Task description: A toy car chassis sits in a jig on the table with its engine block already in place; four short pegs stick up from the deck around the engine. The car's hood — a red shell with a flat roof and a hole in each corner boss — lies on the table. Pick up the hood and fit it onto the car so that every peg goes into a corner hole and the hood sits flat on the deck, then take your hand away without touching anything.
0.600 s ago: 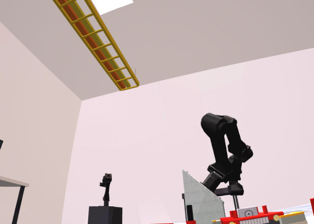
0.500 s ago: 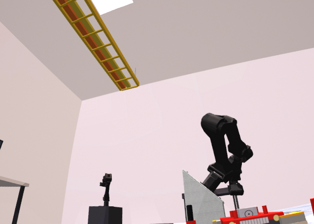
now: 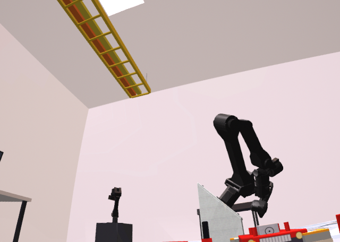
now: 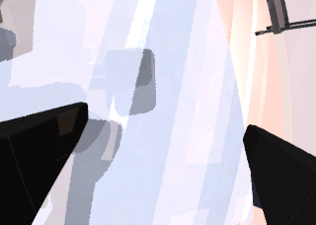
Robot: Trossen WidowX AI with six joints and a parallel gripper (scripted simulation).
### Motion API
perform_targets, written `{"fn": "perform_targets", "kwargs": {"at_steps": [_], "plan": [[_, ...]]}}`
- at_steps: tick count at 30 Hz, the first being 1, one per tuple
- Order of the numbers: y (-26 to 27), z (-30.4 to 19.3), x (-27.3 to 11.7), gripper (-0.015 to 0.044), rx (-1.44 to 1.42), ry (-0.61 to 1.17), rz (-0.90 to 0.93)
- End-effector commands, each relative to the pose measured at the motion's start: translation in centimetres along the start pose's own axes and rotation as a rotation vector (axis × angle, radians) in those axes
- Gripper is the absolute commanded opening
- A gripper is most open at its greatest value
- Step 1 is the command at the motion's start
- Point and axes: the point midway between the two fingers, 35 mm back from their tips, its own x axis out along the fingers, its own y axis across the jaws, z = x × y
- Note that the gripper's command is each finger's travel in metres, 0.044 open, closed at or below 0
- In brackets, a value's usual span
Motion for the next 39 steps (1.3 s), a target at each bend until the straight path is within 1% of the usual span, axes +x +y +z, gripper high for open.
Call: {"fn": "perform_targets", "kwargs": {"at_steps": [1, 11, 20, 30, 39], "plan": [[0.3, -3.1, 0.0, 0.044, 0.203, 0.098, 0.026], [2.6, -10.9, -1.4, 0.044, 0.694, 0.381, 0.047], [6.3, -17.7, -4.9, 0.044, 1.119, 0.673, -0.017], [11.8, -23.6, -11.4, 0.044, 1.533, 1.023, -0.19], [17.8, -26.1, -19.1, 0.044, 1.814, 1.35, -0.425]]}}
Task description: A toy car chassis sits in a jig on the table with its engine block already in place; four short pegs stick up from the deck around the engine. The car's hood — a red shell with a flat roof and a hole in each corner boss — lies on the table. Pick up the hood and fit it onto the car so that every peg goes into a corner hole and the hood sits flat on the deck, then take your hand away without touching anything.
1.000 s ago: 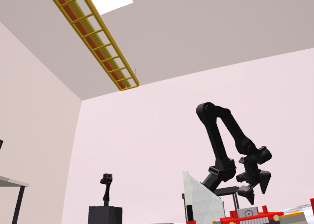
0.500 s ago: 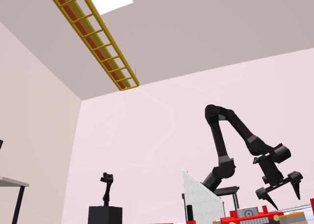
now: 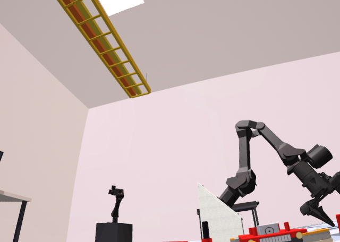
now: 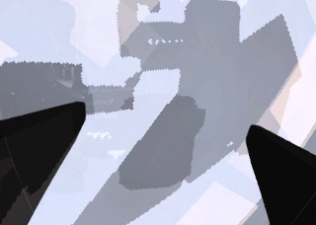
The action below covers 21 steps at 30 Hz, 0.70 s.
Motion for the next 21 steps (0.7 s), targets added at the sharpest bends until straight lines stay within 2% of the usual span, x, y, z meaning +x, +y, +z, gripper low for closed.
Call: {"fn": "perform_targets", "kwargs": {"at_steps": [1, 11, 21], "plan": [[-3.7, -3.4, 0.5, 0.044, 0.174, 0.082, -0.106], [-8.4, -14.2, 0.3, 0.044, 0.418, 0.255, -0.32], [-10.2, -26.0, -2.7, 0.044, 0.803, 0.343, -0.559]]}}
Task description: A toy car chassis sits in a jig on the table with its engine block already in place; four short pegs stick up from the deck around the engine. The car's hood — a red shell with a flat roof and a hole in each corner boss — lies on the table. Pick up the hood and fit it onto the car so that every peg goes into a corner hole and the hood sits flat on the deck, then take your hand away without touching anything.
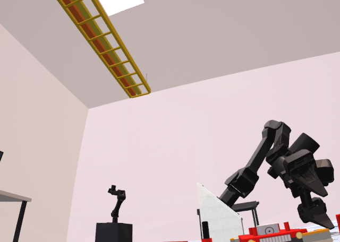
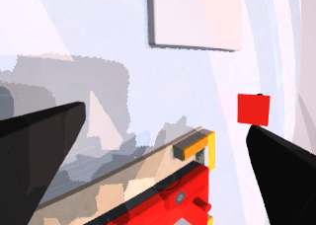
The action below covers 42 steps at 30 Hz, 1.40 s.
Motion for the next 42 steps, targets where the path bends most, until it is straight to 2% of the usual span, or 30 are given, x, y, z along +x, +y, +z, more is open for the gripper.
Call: {"fn": "perform_targets", "kwargs": {"at_steps": [1, 7, 12, 26, 29, 42], "plan": [[-3.6, -4.1, 0.7, 0.044, 0.209, 0.041, -0.089], [-8.0, -10.7, 0.3, 0.044, 0.504, 0.088, -0.223], [-9.6, -16.7, -1.0, 0.044, 0.744, 0.118, -0.307], [-8.5, -31.3, -8.3, 0.044, 1.487, 0.08, -0.578], [-7.9, -32.4, -9.2, 0.044, 1.565, 0.064, -0.607], [-7.7, -32.5, -8.9, 0.044, 1.564, 0.069, -0.604]]}}
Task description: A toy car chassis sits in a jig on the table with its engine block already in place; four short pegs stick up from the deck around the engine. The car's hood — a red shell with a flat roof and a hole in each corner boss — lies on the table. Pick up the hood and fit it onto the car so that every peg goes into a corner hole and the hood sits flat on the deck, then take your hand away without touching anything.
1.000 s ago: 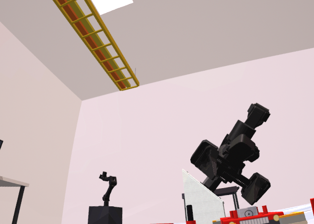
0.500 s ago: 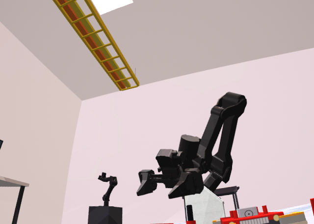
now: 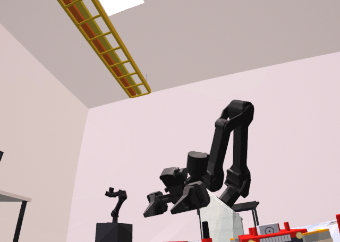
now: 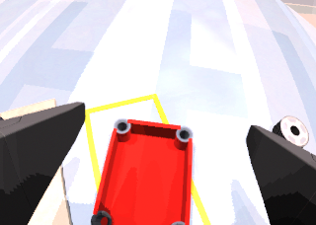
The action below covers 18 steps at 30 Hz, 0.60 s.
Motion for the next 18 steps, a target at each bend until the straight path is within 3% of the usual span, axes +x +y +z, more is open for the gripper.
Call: {"fn": "perform_targets", "kwargs": {"at_steps": [1, 18], "plan": [[0.0, -0.3, 0.1, 0.044, 0.005, 0.006, -0.001], [0.2, -1.4, 0.8, 0.044, -0.007, 0.024, -0.005]]}}
